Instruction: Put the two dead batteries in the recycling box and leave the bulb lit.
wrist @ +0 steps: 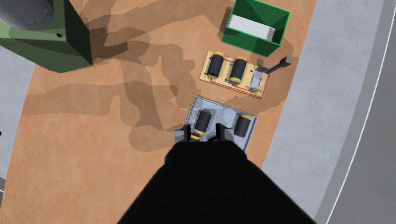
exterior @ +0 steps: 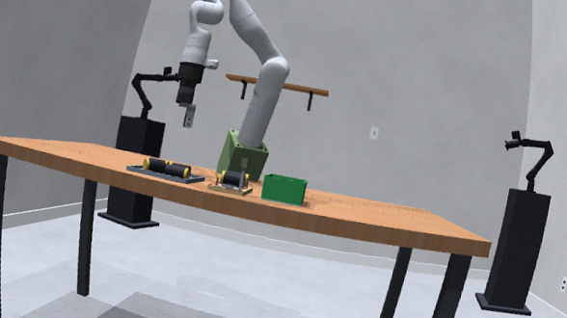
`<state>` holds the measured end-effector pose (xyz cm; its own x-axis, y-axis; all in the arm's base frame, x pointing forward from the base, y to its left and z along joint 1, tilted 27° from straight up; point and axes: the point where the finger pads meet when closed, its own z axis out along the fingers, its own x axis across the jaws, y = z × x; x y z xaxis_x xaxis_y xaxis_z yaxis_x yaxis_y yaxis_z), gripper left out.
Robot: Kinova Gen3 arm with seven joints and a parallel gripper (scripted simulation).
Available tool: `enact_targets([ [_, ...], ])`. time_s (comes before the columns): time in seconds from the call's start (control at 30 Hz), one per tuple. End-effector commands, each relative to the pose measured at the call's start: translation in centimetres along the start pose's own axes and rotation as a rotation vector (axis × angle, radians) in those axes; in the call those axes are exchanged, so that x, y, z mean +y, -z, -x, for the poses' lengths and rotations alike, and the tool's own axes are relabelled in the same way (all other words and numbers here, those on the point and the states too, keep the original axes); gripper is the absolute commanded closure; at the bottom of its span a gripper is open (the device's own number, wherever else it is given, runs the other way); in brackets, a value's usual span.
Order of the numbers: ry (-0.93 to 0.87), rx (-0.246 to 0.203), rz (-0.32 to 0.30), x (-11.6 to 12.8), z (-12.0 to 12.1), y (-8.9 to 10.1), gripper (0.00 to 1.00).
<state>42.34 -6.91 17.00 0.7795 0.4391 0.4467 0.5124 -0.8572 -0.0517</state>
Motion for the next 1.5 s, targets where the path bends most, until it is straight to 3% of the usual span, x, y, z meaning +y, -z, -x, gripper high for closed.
enact_targets([
  [0.0,0.025,0.002,-0.003,-0.04,-0.09,-0.01,0.1],
  [1.47,0.657,0.003,-0.002,-0.04,-0.09,-0.01,0.1],
])
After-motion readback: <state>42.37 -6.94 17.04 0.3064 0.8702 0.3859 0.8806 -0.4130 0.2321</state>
